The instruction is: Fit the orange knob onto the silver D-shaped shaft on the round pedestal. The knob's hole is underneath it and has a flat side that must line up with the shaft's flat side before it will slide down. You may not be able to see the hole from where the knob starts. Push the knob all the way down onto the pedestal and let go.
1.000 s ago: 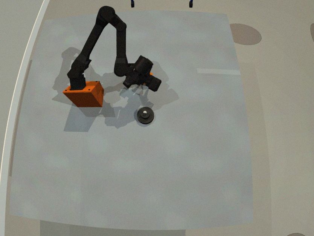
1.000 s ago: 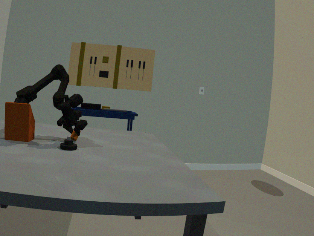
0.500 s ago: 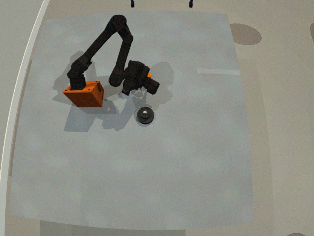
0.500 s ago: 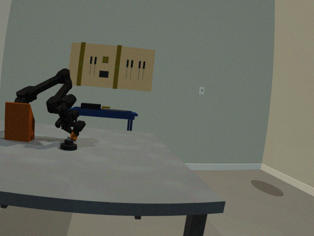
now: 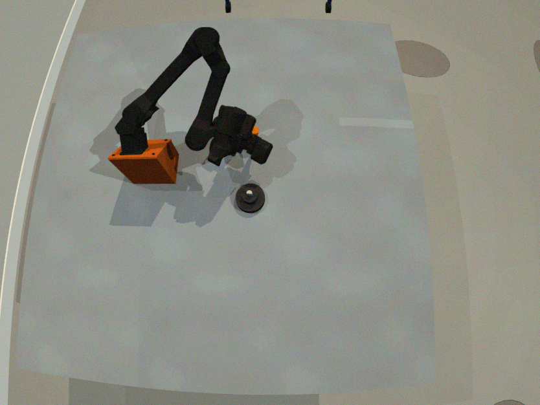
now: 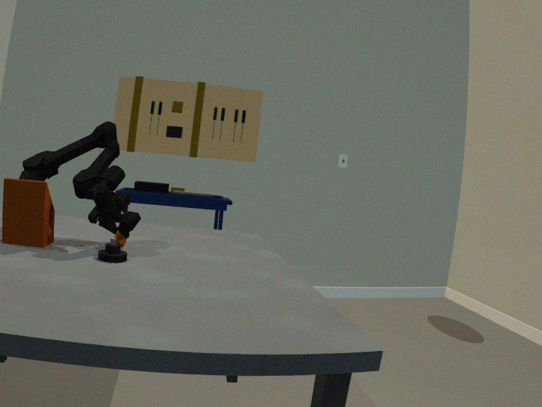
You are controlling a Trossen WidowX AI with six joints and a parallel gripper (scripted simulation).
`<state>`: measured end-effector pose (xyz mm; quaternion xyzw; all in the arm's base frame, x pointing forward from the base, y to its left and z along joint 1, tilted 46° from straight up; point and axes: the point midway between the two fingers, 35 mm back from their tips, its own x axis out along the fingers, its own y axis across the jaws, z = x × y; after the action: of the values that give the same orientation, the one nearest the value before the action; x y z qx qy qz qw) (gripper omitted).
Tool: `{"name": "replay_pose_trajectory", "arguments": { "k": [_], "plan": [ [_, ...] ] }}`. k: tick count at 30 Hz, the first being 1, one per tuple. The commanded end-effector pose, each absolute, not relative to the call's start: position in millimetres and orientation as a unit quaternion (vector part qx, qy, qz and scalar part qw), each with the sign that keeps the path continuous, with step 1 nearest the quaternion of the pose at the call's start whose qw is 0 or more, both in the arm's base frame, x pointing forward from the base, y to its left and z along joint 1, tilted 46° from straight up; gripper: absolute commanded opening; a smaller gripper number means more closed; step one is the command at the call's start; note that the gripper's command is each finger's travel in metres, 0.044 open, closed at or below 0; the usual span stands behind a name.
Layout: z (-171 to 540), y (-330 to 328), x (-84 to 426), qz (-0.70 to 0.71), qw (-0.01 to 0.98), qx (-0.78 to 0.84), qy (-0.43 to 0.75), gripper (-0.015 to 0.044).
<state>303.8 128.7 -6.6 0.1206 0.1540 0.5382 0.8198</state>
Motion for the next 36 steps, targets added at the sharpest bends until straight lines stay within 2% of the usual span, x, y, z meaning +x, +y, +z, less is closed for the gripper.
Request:
{"name": "replay_pose_trajectory", "arguments": {
  "k": [1,4,7,31,36],
  "plan": [
    [-8.1,126.8,302.0,0.540,0.819,0.119,0.153,0.0179],
    [-9.2,126.0,301.1,0.540,0.819,0.119,0.153,0.0179],
    [-8.0,127.4,302.7,0.538,0.820,0.120,0.154,0.0258],
    [-8.0,127.4,302.7,0.538,0.820,0.120,0.154,0.0260],
    [-8.0,127.4,302.7,0.538,0.820,0.120,0.154,0.0391]
  ]
}}
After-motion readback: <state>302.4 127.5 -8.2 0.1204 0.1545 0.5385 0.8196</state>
